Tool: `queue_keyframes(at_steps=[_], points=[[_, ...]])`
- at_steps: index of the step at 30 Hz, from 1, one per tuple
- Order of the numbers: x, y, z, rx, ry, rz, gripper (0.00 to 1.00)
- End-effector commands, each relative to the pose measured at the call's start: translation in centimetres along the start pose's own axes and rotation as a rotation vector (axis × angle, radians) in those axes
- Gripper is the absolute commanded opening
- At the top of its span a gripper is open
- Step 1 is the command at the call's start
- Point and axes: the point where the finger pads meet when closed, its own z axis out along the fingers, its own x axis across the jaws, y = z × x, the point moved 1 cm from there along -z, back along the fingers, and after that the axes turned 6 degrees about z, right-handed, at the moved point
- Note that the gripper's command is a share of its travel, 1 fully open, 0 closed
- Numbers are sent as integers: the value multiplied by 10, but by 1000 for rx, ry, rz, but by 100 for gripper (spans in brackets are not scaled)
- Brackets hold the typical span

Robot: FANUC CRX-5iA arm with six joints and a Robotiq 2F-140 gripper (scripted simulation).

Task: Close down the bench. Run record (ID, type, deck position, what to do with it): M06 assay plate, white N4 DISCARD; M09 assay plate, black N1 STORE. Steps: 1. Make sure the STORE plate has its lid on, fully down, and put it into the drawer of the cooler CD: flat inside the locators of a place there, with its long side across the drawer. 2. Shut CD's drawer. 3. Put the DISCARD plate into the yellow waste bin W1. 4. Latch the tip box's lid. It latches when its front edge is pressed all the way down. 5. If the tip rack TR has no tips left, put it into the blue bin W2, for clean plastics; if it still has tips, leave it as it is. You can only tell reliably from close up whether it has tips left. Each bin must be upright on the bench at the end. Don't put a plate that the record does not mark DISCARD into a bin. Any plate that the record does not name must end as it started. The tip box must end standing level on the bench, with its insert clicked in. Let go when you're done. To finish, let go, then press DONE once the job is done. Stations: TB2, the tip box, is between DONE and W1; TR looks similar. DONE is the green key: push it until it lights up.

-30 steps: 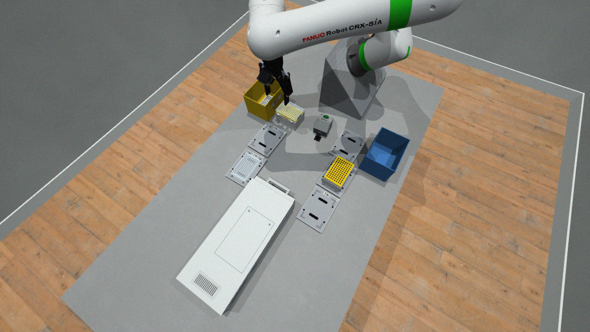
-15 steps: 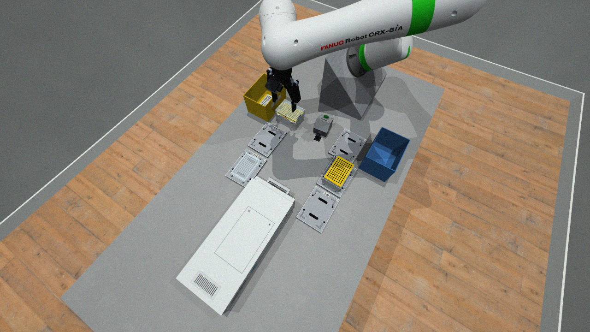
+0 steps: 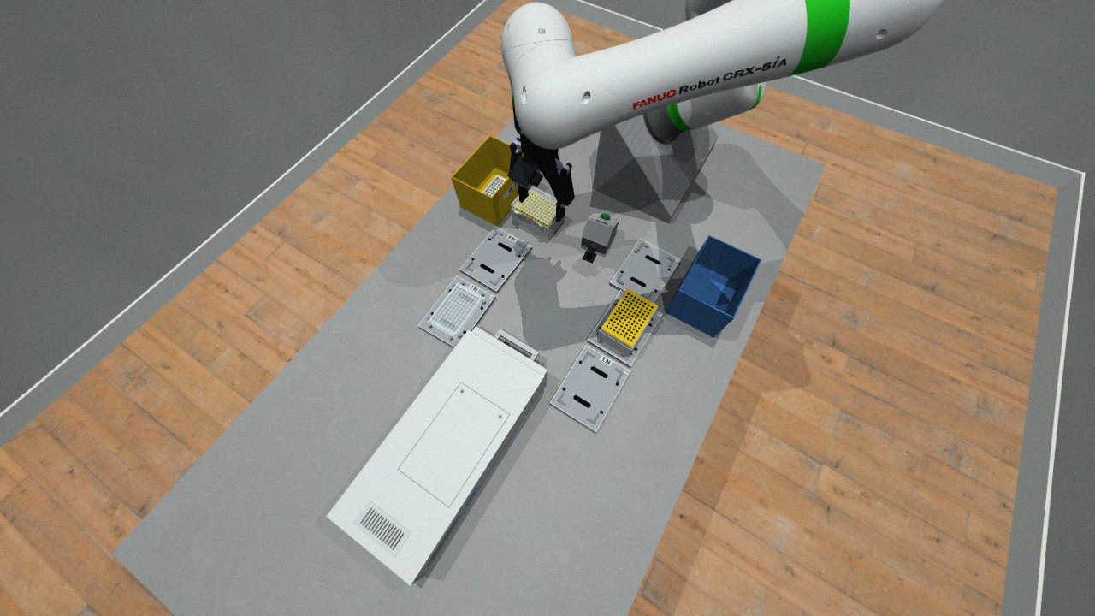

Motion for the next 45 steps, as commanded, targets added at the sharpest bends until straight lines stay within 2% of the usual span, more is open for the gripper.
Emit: queue_keyframes(at_steps=[1,45], points=[[-12,-3,-2,1,2,0,70],[-169,-33,-8,1,1,0,70]])
